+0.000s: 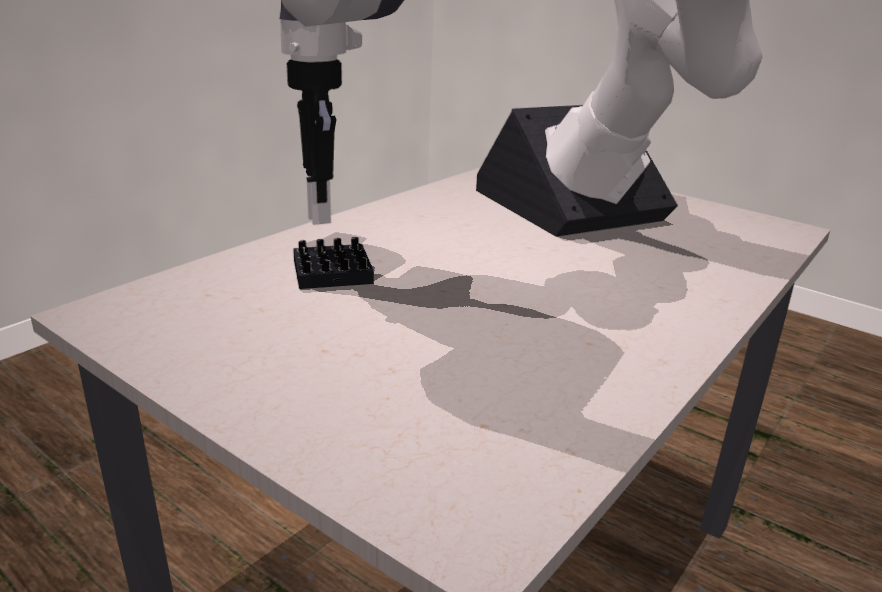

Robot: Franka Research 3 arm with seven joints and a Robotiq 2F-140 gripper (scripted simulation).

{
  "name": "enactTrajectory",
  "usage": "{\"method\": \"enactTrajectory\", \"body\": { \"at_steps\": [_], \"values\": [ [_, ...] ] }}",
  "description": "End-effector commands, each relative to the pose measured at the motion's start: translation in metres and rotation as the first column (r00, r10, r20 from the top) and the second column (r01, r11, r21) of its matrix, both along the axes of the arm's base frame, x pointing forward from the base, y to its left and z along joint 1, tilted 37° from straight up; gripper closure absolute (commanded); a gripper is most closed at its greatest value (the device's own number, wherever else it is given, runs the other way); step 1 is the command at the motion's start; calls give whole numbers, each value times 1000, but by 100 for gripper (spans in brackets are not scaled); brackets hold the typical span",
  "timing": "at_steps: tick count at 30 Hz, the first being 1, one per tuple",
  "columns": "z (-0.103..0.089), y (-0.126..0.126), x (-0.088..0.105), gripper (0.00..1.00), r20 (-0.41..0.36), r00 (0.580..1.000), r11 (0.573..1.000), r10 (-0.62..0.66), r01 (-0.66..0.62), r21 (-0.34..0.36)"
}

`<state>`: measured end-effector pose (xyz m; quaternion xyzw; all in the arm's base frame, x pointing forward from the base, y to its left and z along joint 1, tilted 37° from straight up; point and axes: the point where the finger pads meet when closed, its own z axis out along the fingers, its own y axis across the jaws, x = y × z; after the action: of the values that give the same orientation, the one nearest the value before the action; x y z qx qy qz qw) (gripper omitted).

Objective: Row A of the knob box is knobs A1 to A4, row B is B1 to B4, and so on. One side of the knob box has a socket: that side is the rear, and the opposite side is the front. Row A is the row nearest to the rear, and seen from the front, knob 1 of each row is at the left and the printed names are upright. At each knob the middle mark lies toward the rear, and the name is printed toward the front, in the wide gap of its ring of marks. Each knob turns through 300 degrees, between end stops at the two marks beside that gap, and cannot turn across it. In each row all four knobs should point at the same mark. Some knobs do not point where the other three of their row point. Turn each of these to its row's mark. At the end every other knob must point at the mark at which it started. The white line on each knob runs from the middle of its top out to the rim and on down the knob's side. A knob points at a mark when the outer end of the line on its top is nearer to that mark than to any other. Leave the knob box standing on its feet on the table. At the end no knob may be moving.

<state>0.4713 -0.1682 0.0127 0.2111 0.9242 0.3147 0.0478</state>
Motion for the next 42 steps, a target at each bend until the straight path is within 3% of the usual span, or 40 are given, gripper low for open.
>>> {"method": "enactTrajectory", "body": {
  "at_steps": [1, 11, 28, 42],
  "values": [
    [1, -2, 0, 88, 90, 988, 992, 122, -119, -42],
    [2, -2, 0, 88, 150, 965, 975, 217, -207, -78],
    [4, -4, -1, 88, 260, 874, 910, 410, -376, -172],
    [6, -5, -2, 88, 340, 743, 816, 577, -508, -275]
  ]
}}
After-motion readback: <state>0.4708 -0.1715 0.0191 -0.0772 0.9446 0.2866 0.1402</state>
